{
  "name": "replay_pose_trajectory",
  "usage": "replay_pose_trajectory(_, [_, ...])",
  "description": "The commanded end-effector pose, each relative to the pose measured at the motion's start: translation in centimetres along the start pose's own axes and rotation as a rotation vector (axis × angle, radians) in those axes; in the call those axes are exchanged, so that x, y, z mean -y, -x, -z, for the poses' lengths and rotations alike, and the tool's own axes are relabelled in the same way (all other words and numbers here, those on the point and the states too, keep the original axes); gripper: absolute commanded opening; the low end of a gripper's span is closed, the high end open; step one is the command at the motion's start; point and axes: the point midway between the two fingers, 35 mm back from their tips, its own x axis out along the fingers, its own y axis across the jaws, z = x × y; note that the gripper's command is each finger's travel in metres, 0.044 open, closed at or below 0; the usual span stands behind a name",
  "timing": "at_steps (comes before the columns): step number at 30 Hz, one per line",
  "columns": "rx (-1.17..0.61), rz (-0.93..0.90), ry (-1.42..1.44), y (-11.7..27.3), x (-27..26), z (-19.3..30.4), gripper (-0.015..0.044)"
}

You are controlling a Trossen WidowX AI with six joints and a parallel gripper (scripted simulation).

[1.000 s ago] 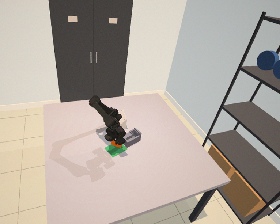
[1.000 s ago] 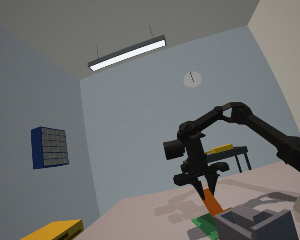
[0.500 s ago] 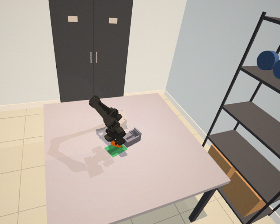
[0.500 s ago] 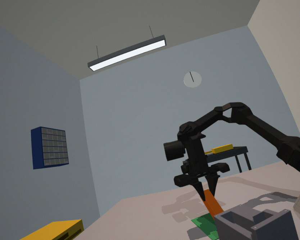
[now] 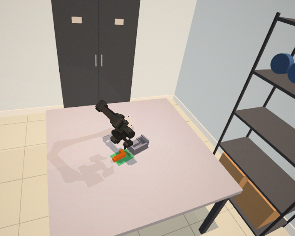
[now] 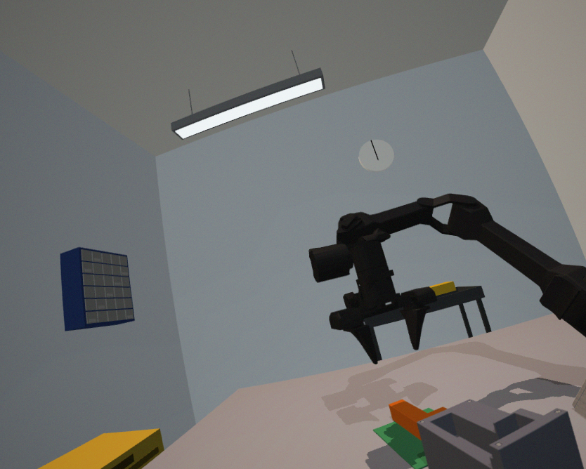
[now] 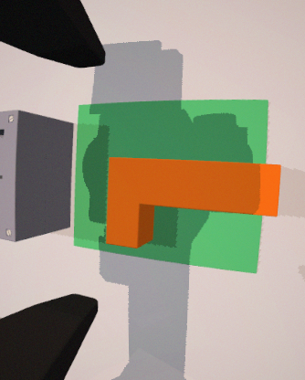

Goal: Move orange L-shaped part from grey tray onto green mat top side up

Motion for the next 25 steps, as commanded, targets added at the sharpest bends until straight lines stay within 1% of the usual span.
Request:
replay_pose_trajectory(1, [0.000, 0.000, 0.004, 2.91, 0.26, 0.16, 0.0400])
replay_pose_trajectory(25, [0.008, -0.020, 0.006, 2.80, 0.03, 0.12, 0.0400])
